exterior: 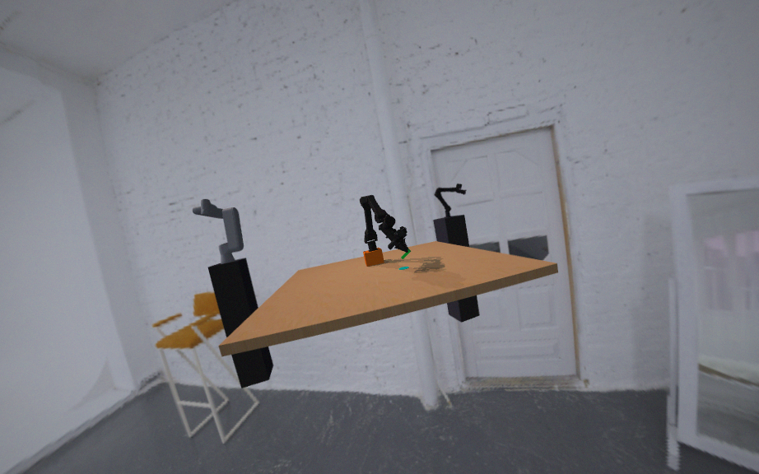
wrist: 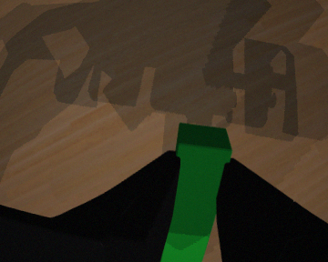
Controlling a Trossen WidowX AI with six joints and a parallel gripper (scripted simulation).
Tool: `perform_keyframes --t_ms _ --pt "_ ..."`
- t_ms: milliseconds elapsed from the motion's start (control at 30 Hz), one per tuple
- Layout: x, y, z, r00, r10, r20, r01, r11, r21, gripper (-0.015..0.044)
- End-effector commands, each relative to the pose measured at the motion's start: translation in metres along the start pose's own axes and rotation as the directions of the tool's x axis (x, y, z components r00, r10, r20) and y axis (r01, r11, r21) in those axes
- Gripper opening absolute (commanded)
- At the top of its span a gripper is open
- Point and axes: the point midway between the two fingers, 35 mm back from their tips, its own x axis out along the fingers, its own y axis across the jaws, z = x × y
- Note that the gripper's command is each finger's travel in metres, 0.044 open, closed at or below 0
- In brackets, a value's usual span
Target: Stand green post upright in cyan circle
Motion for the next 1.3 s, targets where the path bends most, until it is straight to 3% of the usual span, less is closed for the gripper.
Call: perform_keyframes --t_ms 0,1267 --pt "-0.0005 -0.0008 -0.0002 1.000 0.003 0.028 -0.003 1.000 0.009 0.0023" --pt "-0.0025 -0.0095 -0.0025 0.958 0.019 0.285 -0.027 0.999 0.023 0.0023"
